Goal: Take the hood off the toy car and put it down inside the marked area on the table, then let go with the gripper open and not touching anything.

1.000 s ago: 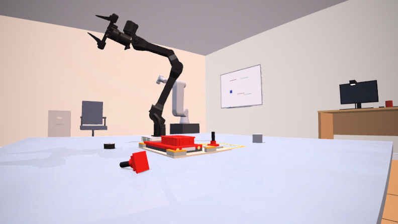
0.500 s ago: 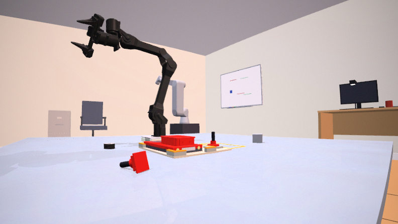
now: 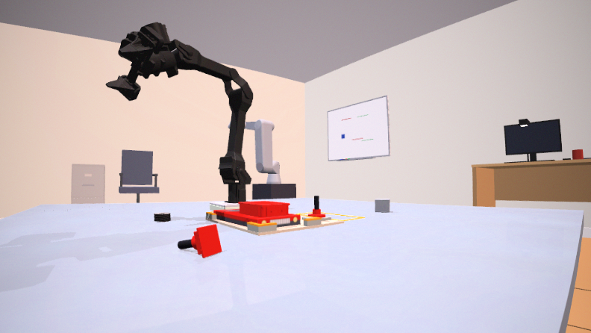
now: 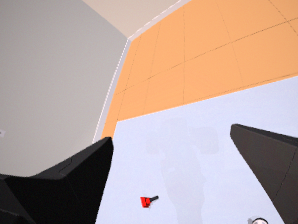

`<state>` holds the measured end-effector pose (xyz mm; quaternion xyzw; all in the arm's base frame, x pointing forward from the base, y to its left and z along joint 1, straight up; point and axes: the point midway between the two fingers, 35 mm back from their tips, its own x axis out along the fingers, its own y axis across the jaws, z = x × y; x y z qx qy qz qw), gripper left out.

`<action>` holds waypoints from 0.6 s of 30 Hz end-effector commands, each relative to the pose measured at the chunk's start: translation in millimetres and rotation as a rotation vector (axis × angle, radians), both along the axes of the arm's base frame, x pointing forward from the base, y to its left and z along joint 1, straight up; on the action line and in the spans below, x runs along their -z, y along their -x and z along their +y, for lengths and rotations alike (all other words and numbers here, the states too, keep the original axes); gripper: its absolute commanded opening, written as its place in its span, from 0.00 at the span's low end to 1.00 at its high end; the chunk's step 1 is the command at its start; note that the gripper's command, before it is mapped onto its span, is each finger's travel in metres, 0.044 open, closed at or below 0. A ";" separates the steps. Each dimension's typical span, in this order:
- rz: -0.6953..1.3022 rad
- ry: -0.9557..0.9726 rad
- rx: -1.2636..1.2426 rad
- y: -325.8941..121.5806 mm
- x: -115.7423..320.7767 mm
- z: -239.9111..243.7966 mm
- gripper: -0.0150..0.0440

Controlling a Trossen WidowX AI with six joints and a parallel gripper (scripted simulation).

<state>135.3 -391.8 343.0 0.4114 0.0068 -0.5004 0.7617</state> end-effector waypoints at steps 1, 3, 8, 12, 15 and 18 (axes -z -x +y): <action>0.076 -0.041 -0.076 -25.4 20.3 6.5 1.00; 0.133 -0.068 -0.143 -45.6 34.4 14.6 1.00; 0.285 -0.123 -0.321 -93.1 69.0 42.3 1.00; 0.422 -0.143 -0.478 -127.0 96.4 69.5 1.00; 0.521 -0.148 -0.591 -146.2 114.9 89.3 1.00; 0.634 -0.155 -0.721 -163.6 135.0 113.5 1.00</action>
